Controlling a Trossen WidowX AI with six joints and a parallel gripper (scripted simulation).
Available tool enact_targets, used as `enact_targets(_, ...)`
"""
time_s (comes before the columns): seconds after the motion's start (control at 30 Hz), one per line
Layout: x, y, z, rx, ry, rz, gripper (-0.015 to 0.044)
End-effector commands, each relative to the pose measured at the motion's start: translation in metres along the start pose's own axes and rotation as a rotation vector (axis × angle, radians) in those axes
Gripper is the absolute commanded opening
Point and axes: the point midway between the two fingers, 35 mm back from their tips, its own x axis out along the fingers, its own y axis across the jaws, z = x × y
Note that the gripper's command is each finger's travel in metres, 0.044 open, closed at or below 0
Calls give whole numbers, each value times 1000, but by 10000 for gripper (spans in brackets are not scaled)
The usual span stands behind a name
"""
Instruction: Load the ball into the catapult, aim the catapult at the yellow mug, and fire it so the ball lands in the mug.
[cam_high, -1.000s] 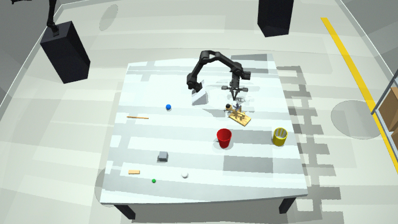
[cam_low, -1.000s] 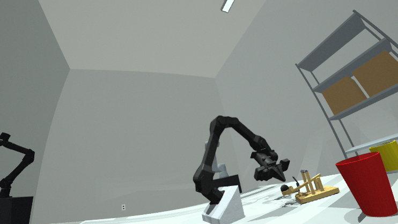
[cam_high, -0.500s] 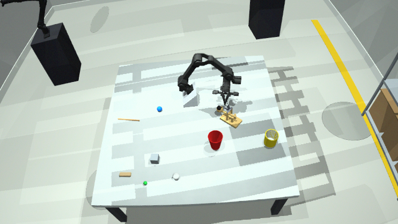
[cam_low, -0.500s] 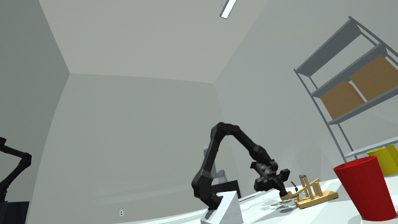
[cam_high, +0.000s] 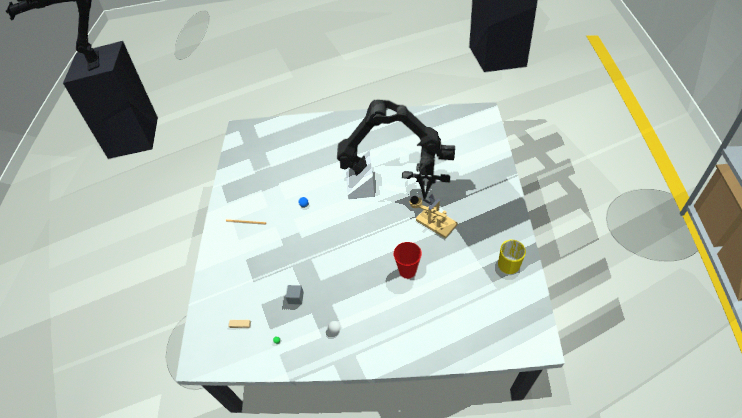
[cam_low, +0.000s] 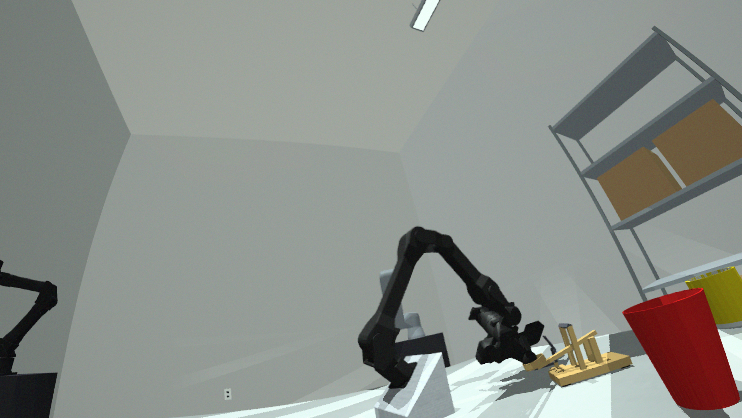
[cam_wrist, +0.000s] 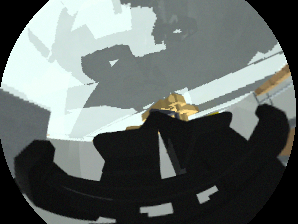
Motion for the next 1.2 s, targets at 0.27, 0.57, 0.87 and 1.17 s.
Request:
enact_targets(0.27, 10, 0, 14, -9, 5, 3, 0)
enact_targets(0.57, -105, -31, -32, 4, 1, -11, 0)
enact_targets(0.87, -91, -39, -29, 57, -28, -21, 131)
enact_targets(1.17, -86, -75, -42, 322, -173, -57, 368)
